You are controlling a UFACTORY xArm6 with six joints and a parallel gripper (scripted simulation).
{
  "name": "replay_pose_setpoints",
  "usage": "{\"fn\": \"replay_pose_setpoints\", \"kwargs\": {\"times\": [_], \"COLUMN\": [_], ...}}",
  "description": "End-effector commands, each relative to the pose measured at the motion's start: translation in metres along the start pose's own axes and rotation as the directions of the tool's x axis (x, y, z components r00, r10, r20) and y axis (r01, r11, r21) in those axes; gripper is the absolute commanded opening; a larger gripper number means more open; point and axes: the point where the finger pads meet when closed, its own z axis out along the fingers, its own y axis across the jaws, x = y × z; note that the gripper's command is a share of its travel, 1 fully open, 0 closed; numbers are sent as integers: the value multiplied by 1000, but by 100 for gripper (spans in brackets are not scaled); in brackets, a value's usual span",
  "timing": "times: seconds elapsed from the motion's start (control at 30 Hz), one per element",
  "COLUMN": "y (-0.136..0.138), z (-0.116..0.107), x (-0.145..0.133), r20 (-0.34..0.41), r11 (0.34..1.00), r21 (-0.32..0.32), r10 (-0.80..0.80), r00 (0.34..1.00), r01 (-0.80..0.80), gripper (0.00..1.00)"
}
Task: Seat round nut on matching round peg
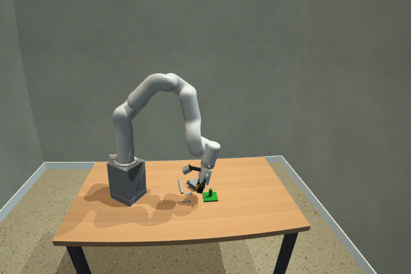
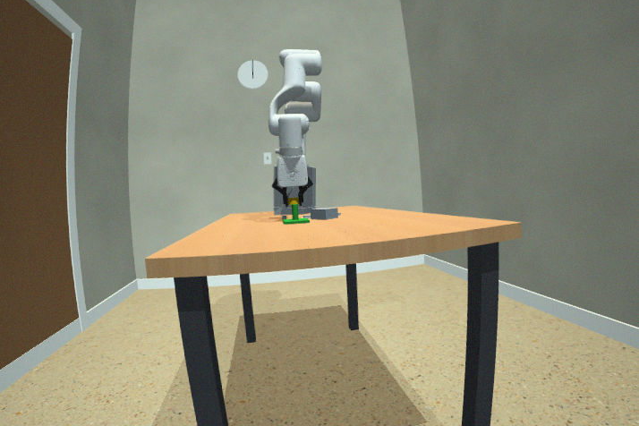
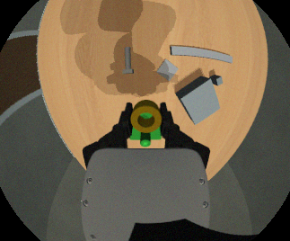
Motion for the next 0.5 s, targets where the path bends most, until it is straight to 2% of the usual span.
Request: {"fn": "replay_pose_setpoints", "kwargs": {"times": [0.0,0.47], "y": [-1,-3], "z": [-2,-2], "x": [-1,0], "r20": [-4,-14], "r11": [1000,1000], "r21": [6,13], "r10": [1,3], "r00": [1000,1000], "r01": [-1,-3], "gripper": [0,0]}}
